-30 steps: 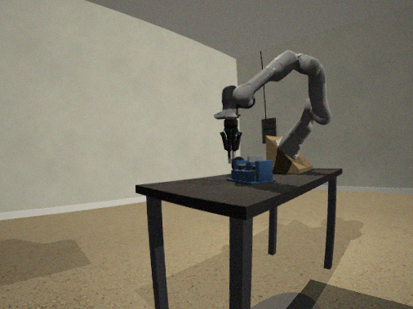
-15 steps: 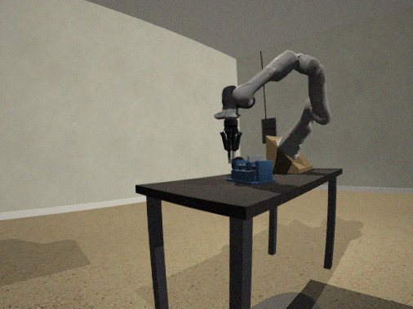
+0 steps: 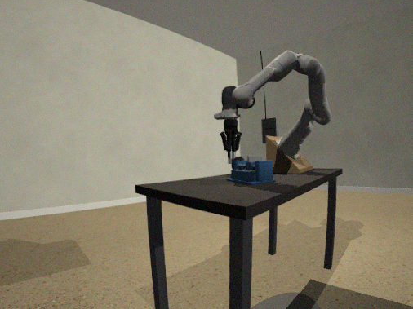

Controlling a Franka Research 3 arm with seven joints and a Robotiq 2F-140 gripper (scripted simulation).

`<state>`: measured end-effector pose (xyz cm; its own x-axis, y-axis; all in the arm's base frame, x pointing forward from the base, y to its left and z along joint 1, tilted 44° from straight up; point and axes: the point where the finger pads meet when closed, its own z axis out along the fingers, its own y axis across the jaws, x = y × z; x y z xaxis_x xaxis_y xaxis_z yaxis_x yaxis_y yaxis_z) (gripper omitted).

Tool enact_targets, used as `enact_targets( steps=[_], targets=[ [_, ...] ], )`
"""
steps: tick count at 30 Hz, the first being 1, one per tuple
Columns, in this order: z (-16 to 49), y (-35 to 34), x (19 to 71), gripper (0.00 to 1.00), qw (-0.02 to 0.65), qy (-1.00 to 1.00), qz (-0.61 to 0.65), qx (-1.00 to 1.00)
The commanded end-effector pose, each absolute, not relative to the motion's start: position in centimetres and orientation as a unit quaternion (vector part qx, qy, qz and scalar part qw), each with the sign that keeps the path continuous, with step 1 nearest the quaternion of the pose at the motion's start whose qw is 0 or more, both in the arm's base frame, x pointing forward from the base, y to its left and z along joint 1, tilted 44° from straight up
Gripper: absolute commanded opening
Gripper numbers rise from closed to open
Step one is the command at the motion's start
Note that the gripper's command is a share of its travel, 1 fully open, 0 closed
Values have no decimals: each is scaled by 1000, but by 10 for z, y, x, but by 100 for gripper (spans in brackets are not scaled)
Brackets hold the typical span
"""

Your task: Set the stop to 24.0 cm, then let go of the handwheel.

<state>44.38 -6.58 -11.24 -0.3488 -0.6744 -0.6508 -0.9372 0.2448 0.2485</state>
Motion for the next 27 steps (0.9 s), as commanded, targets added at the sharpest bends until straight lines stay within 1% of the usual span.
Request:
enact_targets(
  steps=[1,27],
  targets=[
    [-115,-65,445,4,212,761,310,-530],
    [-126,-58,452,4,212,761,310,-530]
  ],
)
